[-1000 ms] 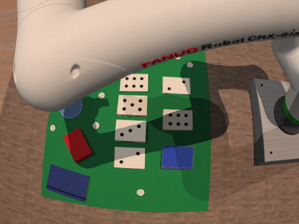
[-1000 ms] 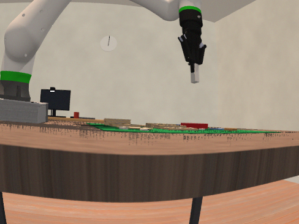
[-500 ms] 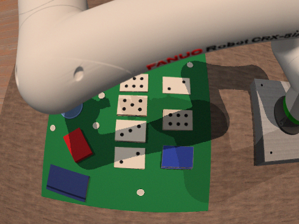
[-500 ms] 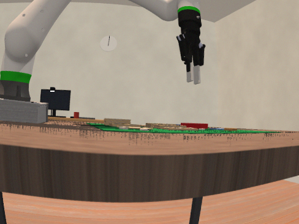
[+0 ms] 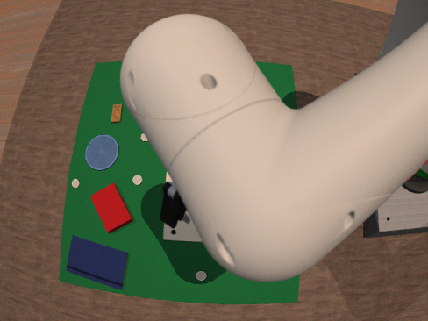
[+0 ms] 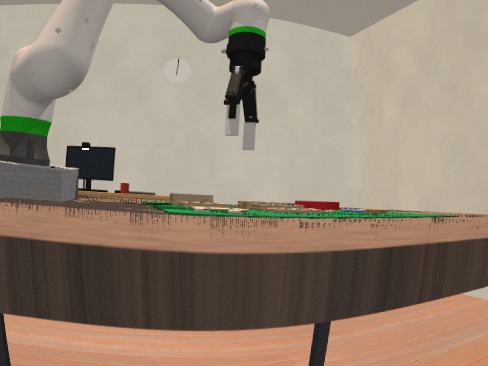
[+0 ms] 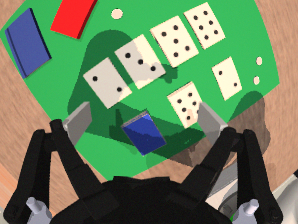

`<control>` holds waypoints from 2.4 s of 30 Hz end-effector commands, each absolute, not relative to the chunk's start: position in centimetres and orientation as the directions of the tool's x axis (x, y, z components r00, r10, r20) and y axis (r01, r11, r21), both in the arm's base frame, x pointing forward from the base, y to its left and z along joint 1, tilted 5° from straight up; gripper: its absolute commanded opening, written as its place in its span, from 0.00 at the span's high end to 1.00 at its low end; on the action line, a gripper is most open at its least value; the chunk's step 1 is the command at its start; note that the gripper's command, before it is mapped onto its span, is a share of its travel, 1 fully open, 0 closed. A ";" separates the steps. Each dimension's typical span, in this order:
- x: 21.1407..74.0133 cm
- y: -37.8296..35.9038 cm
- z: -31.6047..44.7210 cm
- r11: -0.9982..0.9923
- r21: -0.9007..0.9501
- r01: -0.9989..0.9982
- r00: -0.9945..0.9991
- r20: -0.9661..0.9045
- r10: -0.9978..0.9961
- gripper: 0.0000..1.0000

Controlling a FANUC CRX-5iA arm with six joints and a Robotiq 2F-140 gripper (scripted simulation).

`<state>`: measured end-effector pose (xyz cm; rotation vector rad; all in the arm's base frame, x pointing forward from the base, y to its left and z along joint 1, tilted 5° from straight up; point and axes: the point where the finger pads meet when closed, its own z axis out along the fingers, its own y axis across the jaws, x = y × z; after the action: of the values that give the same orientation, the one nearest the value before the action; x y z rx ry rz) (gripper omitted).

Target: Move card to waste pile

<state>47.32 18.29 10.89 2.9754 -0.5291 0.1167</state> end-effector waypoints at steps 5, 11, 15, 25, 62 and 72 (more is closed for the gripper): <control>38.5 20.5 7.5 -0.992 0.058 0.110 0.991 0.071 0.114 0.00; 37.4 20.5 6.9 -0.985 0.056 0.161 0.984 0.067 0.164 0.00; 37.4 20.5 6.9 -0.985 0.056 0.161 0.984 0.067 0.164 0.00; 37.4 20.5 6.9 -0.985 0.056 0.161 0.984 0.067 0.164 0.50; 37.8 20.4 2.0 -0.985 0.055 0.161 0.984 0.067 0.165 0.50; 37.8 20.4 1.6 -0.985 0.055 0.161 0.984 0.067 0.165 0.50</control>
<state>37.81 20.38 1.57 3.0793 0.2532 0.1099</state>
